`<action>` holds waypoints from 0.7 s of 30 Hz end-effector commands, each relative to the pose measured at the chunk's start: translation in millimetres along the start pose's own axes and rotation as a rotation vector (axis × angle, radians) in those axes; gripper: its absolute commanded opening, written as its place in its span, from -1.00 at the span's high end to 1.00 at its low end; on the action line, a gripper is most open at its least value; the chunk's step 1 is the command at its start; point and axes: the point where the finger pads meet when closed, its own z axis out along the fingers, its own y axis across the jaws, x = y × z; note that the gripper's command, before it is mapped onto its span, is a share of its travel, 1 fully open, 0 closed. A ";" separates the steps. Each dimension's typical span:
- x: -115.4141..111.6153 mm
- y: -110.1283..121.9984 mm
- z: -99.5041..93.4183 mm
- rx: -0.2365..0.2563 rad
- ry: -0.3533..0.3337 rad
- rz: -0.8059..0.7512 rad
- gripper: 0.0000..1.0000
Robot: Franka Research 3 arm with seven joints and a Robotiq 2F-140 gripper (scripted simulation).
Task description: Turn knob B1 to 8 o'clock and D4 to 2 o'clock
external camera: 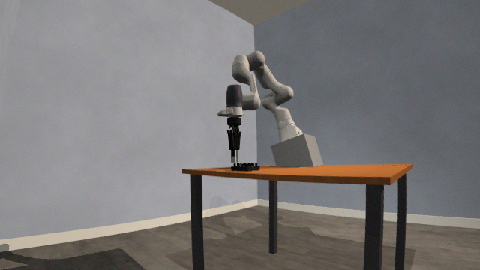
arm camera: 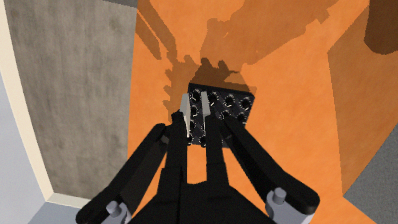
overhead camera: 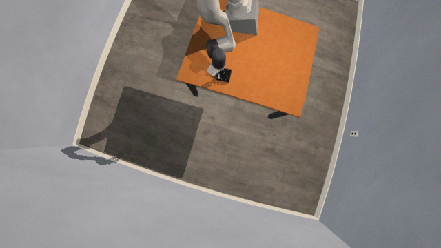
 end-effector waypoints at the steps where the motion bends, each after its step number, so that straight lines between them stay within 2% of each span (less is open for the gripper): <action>1: -0.1 -0.5 1.9 0.001 0.000 0.002 0.77; 21: -0.1 -0.5 13.5 0.001 0.000 0.002 0.77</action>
